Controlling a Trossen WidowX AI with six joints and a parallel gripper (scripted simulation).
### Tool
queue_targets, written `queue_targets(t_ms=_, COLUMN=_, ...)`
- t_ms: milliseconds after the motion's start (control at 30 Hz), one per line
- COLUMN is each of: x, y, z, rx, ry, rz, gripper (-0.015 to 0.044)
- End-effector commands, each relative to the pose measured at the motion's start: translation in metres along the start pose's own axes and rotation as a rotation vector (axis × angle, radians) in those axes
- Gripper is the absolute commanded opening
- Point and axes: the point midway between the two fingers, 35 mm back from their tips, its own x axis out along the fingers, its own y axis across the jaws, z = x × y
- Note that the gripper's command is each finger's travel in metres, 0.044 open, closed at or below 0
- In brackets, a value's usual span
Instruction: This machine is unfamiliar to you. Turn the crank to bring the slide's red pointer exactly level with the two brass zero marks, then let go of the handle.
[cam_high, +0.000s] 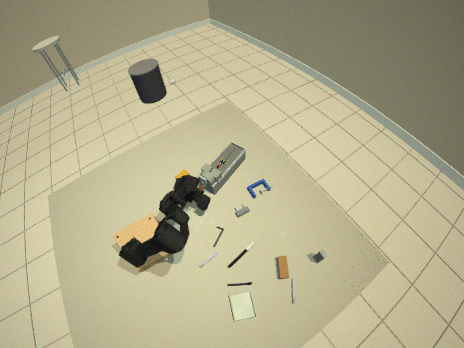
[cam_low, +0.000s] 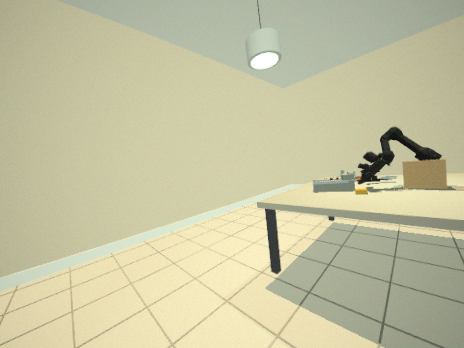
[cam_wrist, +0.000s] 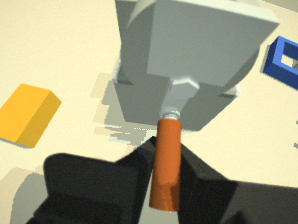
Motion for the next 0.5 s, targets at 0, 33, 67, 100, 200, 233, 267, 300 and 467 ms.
queue_targets(t_ms=0, x=-0.0006, y=0.0093, z=0.0002, rx=-0.010, ry=-0.004, rz=0.022, gripper=0.0000)
queue_targets(t_ms=33, x=-0.0007, y=0.0097, z=0.0003, rx=-0.010, ry=-0.004, rz=0.022, gripper=0.0000)
queue_targets(t_ms=67, x=-0.0009, y=0.0102, z=0.0005, rx=-0.010, ry=-0.004, rz=0.022, gripper=0.0000)
queue_targets(t_ms=100, x=-0.0010, y=0.0106, z=0.0006, rx=-0.010, ry=-0.004, rz=0.022, gripper=0.0000)
queue_targets(t_ms=200, x=-0.0015, y=0.0118, z=0.0010, rx=-0.010, ry=-0.004, rz=0.022, gripper=0.0000)
queue_targets(t_ms=233, x=-0.0017, y=0.0123, z=0.0012, rx=-0.010, ry=-0.004, rz=0.022, gripper=0.0000)
queue_targets(t_ms=267, x=-0.0018, y=0.0127, z=0.0013, rx=-0.010, ry=-0.004, rz=0.022, gripper=0.0000)
queue_targets(t_ms=300, x=-0.0020, y=0.0131, z=0.0014, rx=-0.010, ry=-0.004, rz=0.022, gripper=0.0000)
queue_targets(t_ms=467, x=-0.0030, y=0.0151, z=0.0022, rx=-0.009, ry=-0.004, rz=0.022, gripper=0.0000)
